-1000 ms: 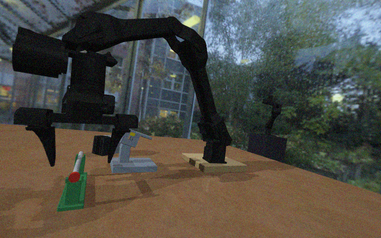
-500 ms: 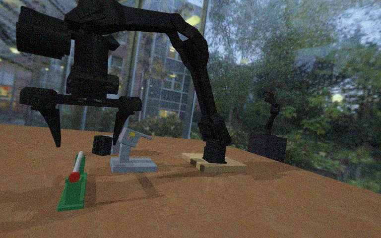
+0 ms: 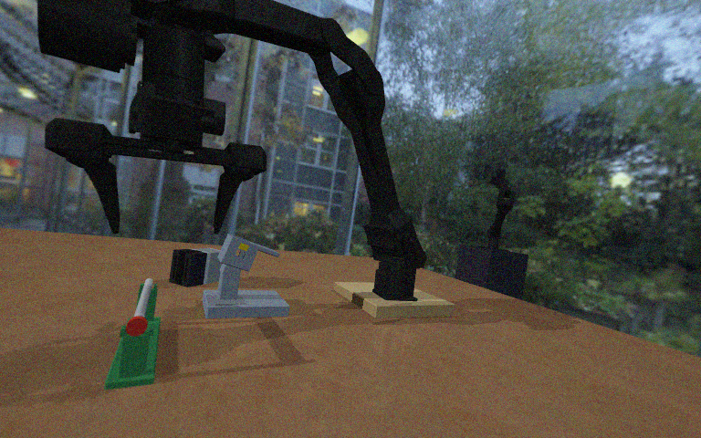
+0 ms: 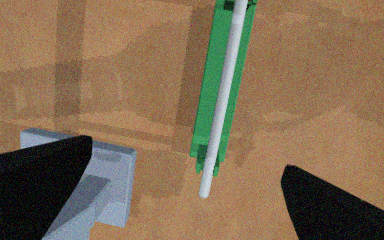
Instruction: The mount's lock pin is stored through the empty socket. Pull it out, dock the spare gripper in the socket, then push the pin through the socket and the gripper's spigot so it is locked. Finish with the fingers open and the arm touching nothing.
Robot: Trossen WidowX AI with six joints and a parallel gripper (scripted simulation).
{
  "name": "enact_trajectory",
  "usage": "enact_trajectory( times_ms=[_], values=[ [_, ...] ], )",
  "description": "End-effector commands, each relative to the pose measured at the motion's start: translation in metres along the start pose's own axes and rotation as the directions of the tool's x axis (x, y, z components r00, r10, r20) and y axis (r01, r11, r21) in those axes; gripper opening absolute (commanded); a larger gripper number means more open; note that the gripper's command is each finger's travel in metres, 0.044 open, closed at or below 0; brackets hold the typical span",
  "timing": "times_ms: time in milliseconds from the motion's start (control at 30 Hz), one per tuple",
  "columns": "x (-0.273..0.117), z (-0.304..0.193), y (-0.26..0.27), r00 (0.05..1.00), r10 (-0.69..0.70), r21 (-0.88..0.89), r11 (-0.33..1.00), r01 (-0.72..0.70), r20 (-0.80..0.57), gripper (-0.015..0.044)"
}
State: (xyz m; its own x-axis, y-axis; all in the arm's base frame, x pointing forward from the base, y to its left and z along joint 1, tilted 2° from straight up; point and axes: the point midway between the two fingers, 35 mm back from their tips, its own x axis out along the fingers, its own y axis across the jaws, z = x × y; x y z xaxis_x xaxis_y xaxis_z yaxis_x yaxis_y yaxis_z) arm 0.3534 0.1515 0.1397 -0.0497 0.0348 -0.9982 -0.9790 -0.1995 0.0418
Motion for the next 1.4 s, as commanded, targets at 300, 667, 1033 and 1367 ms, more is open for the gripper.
enact_trajectory(
  times_ms=[300,667,1033,1367],
  values=[
    [-0.057,0.003,0.008,0.997,-0.075,0.008,0.997,0.075,0.017,0.0440],
    [-0.048,-0.138,0.018,0.995,-0.093,0.484,0.869,0.100,-0.039,0.0440],
    [-0.040,-0.232,0.060,0.993,-0.089,0.772,0.624,0.119,-0.082,0.0440],
    [0.007,-0.240,0.054,0.993,-0.089,0.772,0.624,0.120,-0.082,0.0440]
  ],
)
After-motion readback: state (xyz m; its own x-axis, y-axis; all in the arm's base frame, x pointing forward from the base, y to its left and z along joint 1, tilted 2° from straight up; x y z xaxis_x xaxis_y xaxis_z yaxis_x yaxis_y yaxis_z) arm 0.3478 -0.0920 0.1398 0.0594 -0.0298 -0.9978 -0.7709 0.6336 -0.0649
